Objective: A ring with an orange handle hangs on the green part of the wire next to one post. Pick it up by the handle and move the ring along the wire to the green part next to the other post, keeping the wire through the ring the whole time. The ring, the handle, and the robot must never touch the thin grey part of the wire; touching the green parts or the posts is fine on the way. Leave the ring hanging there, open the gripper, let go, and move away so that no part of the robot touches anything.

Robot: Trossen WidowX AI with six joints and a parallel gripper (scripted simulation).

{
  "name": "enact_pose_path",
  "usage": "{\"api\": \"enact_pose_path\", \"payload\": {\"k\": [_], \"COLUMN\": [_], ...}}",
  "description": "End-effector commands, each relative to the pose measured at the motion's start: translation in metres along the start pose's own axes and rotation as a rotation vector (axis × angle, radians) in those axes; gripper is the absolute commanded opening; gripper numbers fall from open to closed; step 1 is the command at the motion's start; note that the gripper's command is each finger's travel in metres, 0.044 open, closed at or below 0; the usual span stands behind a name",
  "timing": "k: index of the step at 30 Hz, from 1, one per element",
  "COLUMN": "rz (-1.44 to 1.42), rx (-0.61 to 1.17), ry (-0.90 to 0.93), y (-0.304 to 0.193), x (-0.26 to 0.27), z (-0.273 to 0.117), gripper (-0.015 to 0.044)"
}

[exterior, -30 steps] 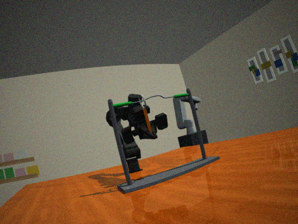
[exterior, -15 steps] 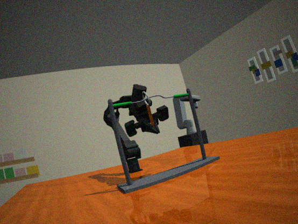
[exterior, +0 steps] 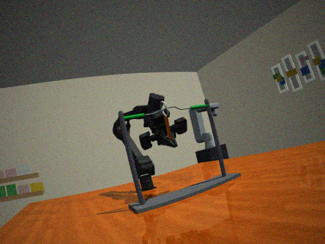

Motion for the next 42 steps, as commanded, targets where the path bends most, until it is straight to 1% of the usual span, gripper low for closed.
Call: {"api": "enact_pose_path", "payload": {"k": [1,18,42], "rz": [-0.03,-0.196,-0.549], "rx": [0.001,-0.005,-0.01], "ry": [-0.009,-0.029,-0.046], "y": [0.0,-0.001,0.004], "x": [0.001,0.0,-0.018], "z": [0.0,0.0,-0.001], "gripper": [-0.015,-0.015,-0.015]}}
Point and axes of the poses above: the point midway between the two fingers, 35 mm back from their tips, its own z axis out along the fingers, its own x axis across the jaws, y = z × x, the point moved 10 cm from there along -z, back along the fingers, and after that the axes turned 6 degrees about -z, right-handed, at the moved point
